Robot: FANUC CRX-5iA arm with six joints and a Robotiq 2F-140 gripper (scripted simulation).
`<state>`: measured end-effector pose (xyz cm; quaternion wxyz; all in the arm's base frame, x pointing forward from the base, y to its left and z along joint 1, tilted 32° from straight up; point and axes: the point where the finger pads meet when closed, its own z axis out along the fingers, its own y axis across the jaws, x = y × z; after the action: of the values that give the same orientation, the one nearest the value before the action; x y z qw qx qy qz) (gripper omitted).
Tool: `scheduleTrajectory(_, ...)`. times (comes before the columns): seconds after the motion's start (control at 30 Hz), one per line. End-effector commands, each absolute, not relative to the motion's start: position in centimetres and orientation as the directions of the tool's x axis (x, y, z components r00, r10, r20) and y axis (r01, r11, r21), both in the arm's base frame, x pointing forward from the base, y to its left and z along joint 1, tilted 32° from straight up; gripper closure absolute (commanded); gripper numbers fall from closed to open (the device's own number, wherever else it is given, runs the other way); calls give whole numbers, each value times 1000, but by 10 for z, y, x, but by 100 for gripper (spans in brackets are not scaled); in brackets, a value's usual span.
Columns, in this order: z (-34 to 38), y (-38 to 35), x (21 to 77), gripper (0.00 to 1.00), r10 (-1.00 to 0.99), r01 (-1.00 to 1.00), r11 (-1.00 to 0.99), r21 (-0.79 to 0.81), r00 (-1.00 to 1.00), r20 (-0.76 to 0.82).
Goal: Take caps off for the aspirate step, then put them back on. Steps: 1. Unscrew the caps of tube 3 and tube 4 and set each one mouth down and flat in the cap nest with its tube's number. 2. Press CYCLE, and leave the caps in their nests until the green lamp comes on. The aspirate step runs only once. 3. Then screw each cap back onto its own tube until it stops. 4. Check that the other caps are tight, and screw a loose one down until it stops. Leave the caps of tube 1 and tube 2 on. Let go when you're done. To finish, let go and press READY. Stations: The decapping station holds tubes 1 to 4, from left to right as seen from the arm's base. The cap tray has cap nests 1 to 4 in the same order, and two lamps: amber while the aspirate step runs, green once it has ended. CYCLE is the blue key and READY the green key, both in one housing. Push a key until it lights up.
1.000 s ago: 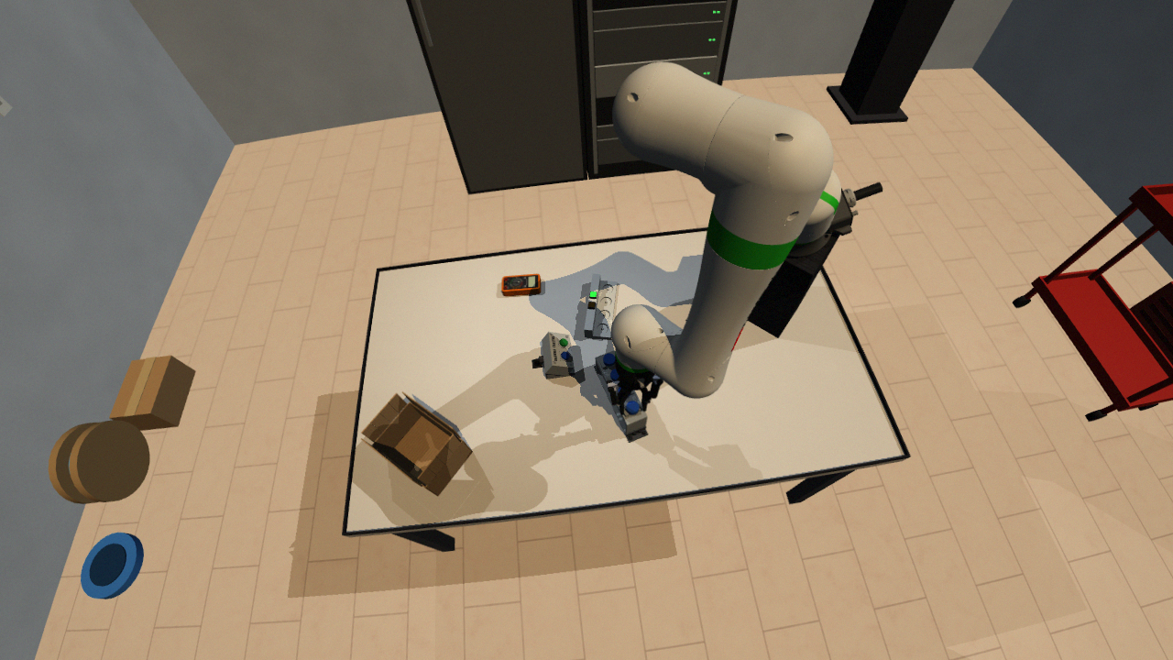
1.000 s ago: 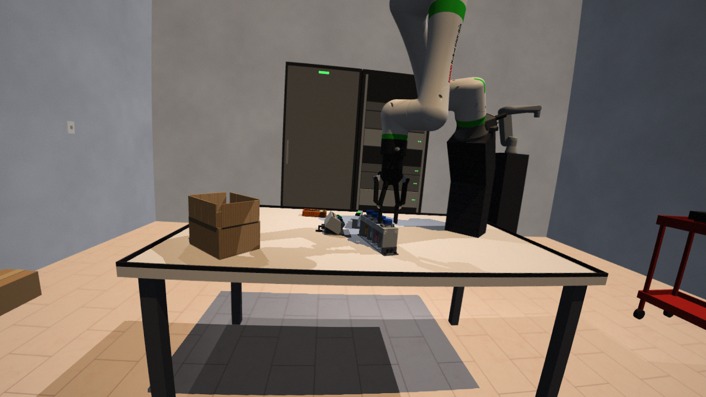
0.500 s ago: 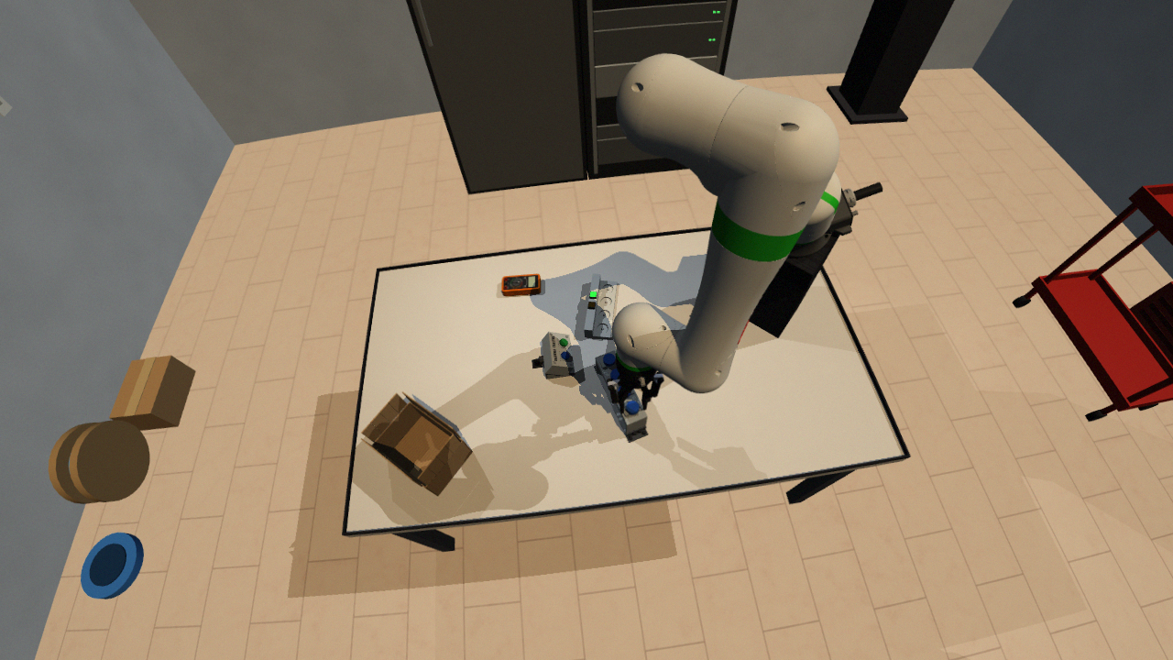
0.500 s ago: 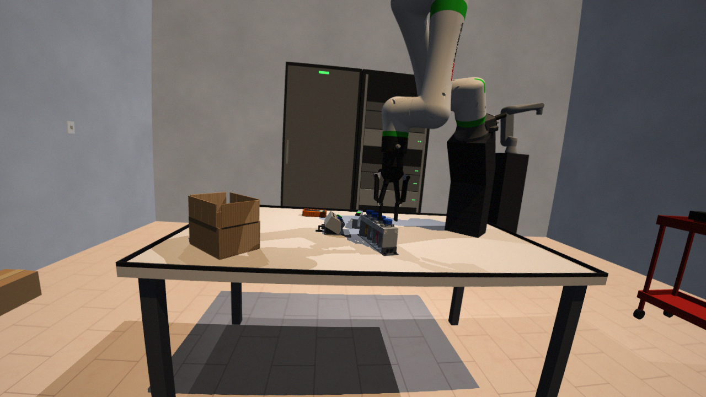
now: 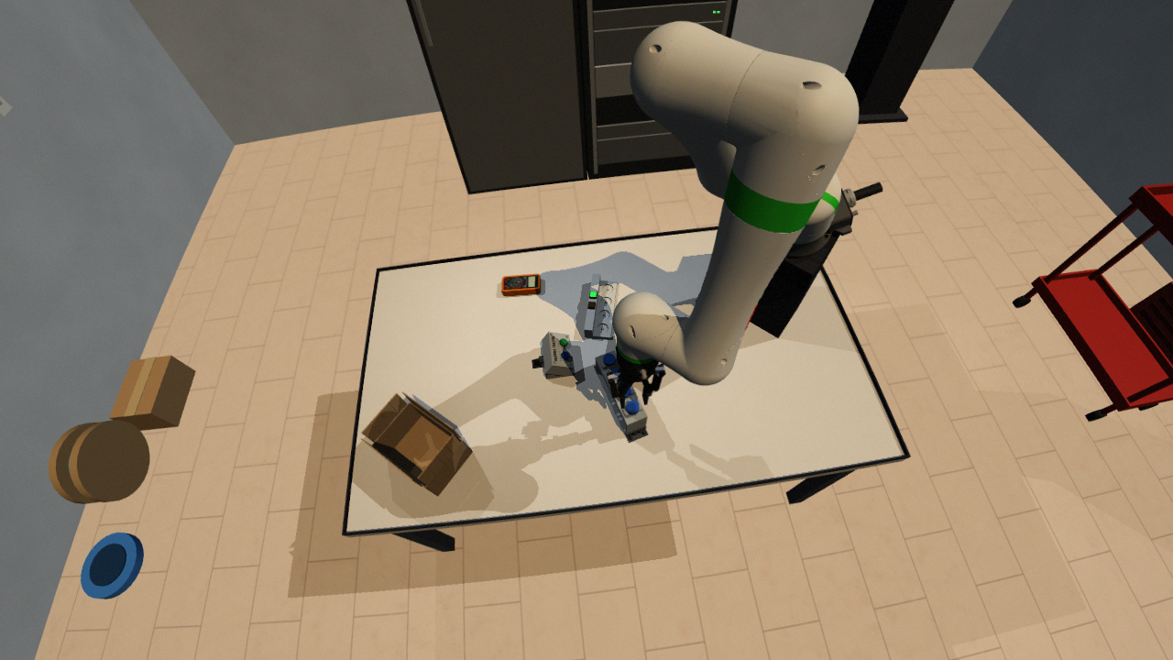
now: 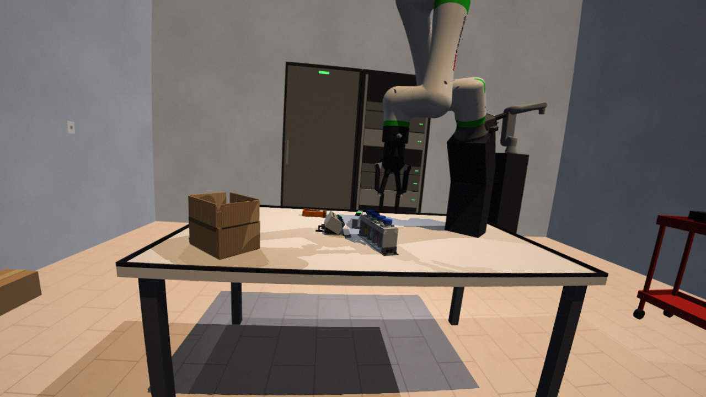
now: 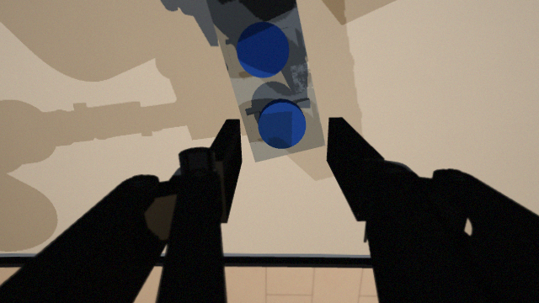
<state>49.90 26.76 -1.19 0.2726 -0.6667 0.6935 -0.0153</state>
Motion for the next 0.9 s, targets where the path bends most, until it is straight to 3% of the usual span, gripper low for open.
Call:
scheduleTrajectory(0.0,-16,244,505,59,-932,-880,-117,-460,258,-255)
scheduleTrajectory(0.2,-23,219,512,59,-878,-794,-334,-508,459,-139)
scheduleTrajectory(0.87,-49,229,524,59,-878,-794,-334,-508,459,-139)
